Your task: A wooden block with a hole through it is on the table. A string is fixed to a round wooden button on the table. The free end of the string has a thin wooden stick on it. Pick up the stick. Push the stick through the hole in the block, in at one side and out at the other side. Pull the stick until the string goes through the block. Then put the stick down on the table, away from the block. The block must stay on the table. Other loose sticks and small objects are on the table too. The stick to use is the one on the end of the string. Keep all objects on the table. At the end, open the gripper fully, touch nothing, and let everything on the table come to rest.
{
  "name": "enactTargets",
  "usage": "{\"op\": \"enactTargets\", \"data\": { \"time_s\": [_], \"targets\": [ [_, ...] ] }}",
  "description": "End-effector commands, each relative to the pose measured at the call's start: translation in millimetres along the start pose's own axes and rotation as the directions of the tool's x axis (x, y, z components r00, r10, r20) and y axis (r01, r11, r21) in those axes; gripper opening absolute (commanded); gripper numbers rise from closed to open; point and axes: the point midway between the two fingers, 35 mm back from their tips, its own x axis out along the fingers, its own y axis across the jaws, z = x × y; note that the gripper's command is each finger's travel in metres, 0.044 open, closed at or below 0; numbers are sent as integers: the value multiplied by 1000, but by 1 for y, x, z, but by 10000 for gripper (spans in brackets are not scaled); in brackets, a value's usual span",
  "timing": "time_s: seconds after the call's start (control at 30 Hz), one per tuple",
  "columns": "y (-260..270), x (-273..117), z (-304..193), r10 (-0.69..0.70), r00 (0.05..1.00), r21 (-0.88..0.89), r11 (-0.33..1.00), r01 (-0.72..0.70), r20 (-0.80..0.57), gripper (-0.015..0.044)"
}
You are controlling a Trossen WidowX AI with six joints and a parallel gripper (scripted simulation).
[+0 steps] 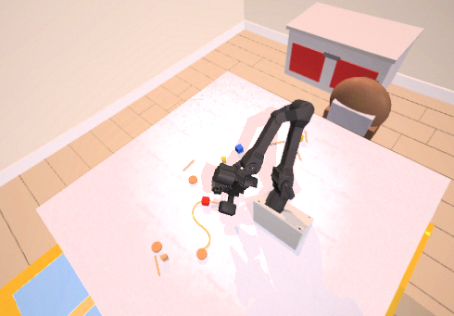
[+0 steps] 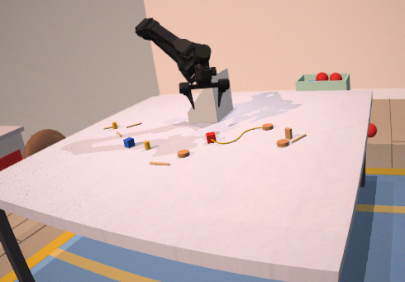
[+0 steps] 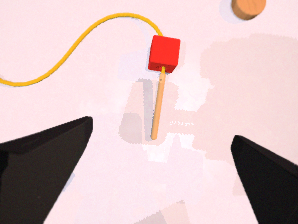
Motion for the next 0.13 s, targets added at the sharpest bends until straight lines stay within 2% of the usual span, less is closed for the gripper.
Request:
{"op": "enactTargets", "data": {
  "time_s": [0.0, 0.1],
  "targets": [
    [0, 0, 0, 0, 1000, 0, 1000, 0, 0, 440],
    [0, 0, 0, 0, 1000, 0, 1000, 0, 0, 440]
  ]
}}
